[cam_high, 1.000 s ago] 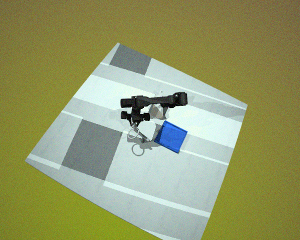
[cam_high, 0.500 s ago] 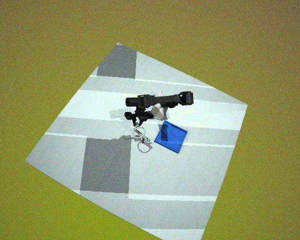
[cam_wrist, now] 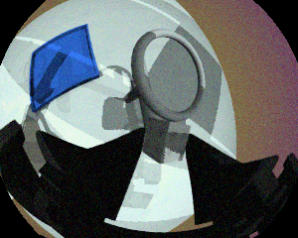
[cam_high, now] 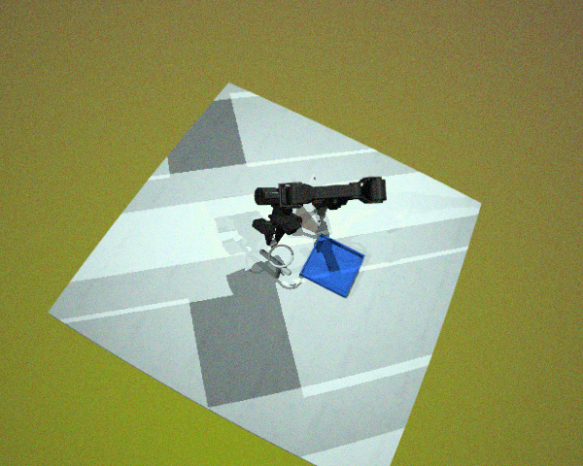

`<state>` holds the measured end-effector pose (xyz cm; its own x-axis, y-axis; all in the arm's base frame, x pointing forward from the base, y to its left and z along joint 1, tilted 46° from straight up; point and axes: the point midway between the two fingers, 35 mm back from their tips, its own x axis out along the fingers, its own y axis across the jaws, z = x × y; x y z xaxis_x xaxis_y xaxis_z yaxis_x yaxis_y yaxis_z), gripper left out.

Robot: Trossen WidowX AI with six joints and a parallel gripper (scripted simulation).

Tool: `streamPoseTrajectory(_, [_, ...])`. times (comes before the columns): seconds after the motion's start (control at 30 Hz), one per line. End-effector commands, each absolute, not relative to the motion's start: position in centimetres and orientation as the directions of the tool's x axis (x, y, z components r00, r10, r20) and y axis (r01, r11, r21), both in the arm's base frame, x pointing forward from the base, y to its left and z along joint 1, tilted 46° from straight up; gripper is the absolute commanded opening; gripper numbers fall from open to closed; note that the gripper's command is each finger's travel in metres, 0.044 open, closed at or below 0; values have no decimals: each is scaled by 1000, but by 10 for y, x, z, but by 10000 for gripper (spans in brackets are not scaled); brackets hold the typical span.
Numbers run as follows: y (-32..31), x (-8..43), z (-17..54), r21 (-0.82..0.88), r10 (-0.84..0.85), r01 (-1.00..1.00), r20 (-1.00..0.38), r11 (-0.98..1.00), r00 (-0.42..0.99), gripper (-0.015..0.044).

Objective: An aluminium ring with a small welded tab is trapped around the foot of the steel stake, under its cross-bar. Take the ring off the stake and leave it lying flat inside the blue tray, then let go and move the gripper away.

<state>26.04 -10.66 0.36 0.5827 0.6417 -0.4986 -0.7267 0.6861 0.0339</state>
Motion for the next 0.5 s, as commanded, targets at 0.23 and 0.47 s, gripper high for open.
streamPoseTrajectory(0.23, [-94, 248, 12, -237, 599, -755, -485, 612, 638, 0])
streamPoseTrajectory(0.47, [-91, 245, 13, -286, 591, -755, -484, 590, 645, 0])
